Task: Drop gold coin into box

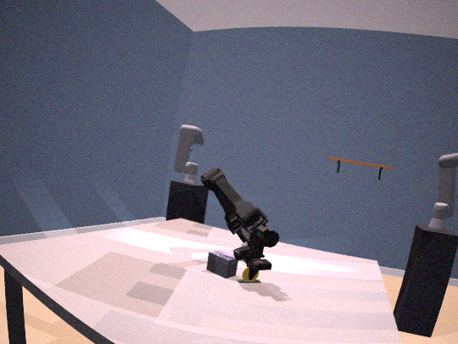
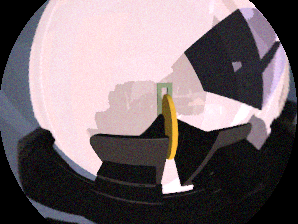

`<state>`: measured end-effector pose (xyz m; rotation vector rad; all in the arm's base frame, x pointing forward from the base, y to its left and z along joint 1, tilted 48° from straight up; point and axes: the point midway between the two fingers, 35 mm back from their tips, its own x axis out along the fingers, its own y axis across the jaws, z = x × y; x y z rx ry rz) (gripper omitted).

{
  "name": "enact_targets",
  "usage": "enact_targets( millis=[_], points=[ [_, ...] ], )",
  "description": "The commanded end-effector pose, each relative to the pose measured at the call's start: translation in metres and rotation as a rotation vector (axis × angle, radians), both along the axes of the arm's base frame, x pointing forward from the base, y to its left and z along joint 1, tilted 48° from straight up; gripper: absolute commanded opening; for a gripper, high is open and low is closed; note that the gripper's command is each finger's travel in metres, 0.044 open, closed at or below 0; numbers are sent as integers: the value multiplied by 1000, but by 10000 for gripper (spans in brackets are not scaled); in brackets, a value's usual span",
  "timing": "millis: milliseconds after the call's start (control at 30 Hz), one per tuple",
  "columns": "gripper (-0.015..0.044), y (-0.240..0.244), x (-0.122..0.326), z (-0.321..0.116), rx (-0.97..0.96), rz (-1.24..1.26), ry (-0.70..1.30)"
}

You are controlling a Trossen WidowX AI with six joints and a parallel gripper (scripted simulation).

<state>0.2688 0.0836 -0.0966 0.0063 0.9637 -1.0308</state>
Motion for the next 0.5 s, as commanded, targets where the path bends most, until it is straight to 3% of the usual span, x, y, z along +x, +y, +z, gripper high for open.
enact_targets(
  millis=[0,467],
  points=[
    [0,6,4,3,9,29,-15],
    [0,28,0,21,11,17,-7]
  ],
)
